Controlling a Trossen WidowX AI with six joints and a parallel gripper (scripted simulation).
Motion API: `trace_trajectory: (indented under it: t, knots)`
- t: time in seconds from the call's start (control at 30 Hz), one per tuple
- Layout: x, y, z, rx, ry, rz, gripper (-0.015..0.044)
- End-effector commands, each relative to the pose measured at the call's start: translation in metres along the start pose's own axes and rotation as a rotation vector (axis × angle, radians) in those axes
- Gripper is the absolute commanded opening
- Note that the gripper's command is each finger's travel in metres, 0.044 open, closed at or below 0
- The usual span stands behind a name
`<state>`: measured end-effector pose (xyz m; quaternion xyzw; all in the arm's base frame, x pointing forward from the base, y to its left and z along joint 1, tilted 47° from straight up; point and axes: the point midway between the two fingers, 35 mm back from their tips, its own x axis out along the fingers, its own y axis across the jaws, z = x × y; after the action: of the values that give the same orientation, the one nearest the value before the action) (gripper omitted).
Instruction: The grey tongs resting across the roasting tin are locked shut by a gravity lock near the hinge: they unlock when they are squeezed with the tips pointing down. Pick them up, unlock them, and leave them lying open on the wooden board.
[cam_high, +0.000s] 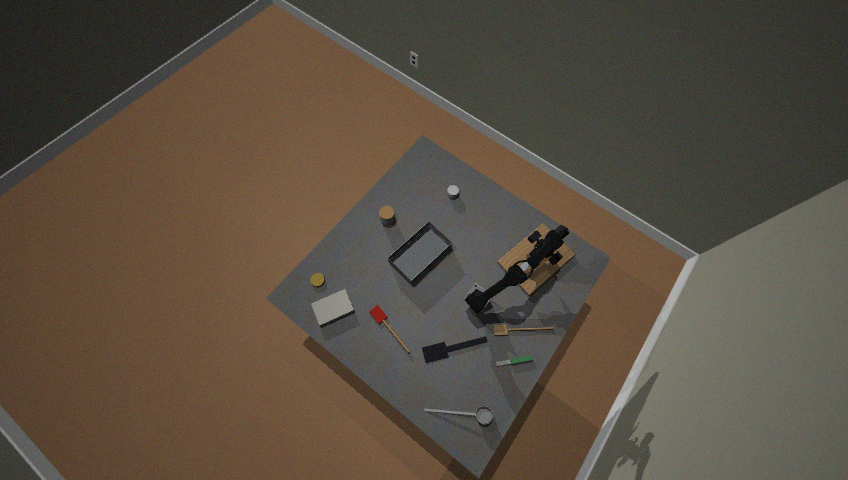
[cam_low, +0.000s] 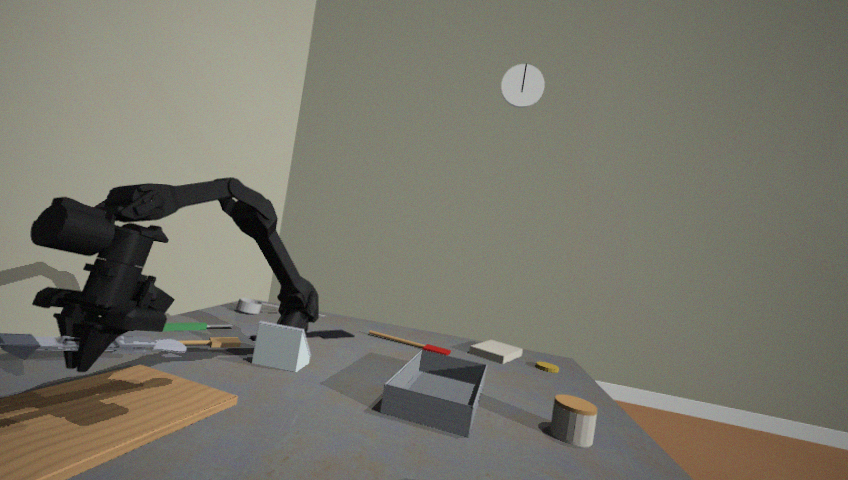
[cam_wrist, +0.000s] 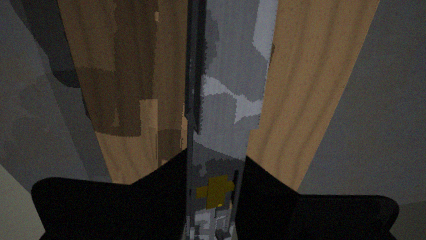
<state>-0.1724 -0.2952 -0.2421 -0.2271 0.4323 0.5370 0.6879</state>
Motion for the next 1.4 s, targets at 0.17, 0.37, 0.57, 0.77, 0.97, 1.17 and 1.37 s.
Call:
trace_trajectory:
  t: [0.17, 0.37, 0.57, 0.77, 0.97, 1.17, 1.37]
  knots:
    - [0.003, 0.002, 0.006, 0.003, -0.085, 0.014, -0.0150]
    - [0.003, 0.002, 0.006, 0.003, -0.085, 0.014, -0.0150]
    - [0.009, 0.002, 0.007, 0.005, -0.082, 0.014, -0.0150]
    - [0.018, 0.002, 0.009, 0.010, -0.078, 0.016, -0.0150]
    - [0.028, 0.002, 0.011, 0.014, -0.073, 0.018, -0.0150]
    - [0.036, 0.003, 0.013, 0.018, -0.070, 0.019, -0.0150]
    - [0.037, 0.003, 0.013, 0.018, -0.069, 0.019, -0.0150]
